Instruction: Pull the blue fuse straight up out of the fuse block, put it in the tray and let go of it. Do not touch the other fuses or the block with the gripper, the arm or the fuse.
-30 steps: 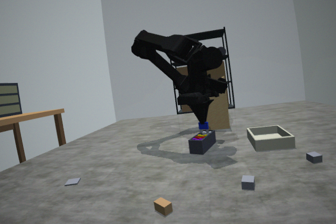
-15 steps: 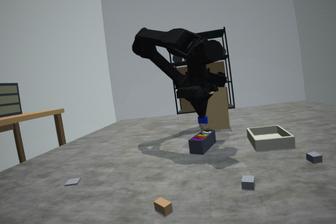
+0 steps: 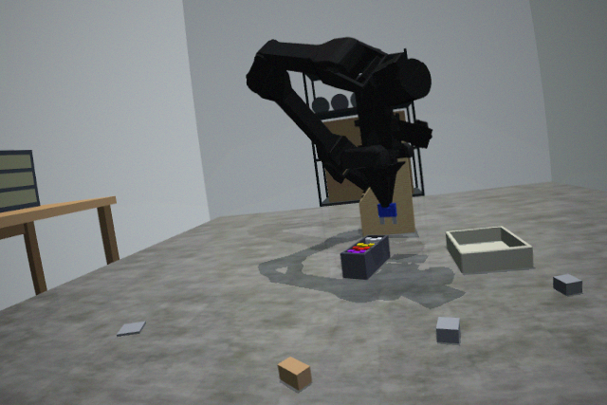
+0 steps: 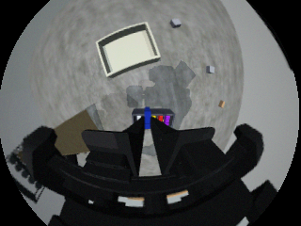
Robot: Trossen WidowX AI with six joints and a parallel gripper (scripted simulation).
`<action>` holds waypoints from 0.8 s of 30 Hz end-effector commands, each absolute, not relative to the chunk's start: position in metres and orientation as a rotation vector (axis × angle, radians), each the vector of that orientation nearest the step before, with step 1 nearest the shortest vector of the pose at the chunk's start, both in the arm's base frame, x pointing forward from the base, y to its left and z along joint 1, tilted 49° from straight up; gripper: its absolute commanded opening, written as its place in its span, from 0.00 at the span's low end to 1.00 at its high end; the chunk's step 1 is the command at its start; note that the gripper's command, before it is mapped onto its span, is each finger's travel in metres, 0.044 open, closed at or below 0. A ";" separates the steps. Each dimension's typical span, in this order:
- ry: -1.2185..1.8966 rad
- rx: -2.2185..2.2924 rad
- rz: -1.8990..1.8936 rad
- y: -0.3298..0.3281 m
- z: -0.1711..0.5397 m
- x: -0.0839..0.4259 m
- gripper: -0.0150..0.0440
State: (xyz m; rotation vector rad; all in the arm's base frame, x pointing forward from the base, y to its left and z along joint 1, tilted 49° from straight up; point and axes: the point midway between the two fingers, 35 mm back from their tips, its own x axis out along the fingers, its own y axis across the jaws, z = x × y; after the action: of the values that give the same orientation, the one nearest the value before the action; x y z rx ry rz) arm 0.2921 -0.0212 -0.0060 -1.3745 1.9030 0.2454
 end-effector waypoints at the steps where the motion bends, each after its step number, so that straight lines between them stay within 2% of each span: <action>1: 1.897 -1.371 0.248 -0.007 -0.018 0.300 0.25; 24: 1.895 -1.368 0.245 0.069 -0.107 0.317 0.25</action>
State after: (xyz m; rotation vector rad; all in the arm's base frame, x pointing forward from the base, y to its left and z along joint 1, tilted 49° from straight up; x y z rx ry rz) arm 0.3166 0.0579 -0.0958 -1.3705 1.8979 0.2466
